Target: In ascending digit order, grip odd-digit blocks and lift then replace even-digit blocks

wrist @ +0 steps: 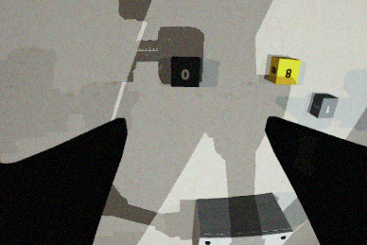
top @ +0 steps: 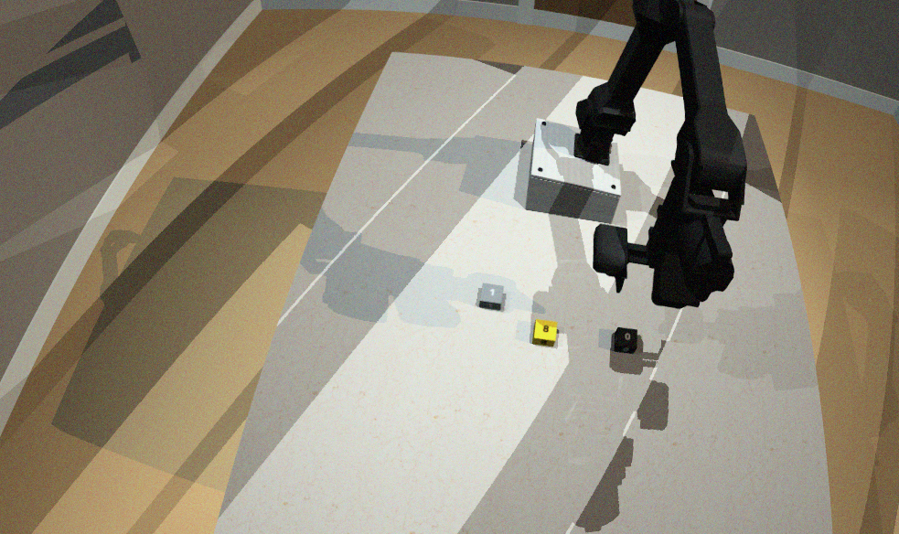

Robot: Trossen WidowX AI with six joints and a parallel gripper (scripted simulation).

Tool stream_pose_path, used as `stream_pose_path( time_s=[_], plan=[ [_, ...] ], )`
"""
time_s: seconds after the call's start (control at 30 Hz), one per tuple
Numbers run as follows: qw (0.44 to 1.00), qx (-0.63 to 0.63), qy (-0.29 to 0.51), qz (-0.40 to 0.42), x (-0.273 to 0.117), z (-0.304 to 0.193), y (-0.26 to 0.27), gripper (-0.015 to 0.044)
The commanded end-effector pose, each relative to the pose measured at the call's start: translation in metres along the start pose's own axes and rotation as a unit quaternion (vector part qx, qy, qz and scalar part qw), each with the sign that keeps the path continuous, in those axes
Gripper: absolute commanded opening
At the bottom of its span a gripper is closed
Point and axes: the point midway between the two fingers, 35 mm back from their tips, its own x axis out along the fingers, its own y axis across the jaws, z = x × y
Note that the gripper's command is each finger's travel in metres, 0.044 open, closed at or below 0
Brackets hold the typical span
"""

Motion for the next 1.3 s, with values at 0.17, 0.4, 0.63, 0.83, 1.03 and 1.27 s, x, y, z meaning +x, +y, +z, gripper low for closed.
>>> stream_pose_path(
  time_s=[0.17,0.4,0.63,0.83,1.03,1.27],
  plan=[
    [1.0,0.003,-0.001,0.0,0.081,0.0,0.0,0.04],
    [1.0,0.003,-0.001,0.0,0.082,0.0,0.0,0.04],
    [1.0,0.003,-0.001,0.0,0.093,0.0,0.0,0.04],
    [1.0,0.003,-0.001,0.0,0.103,0.0,0.0,0.04],
    [1.0,0.003,0.0,0.0,0.113,0.0,0.0,0.04],
    [1.0,0.003,0.0,0.0,0.117,0.0,0.0,0.0321]
  ],
)
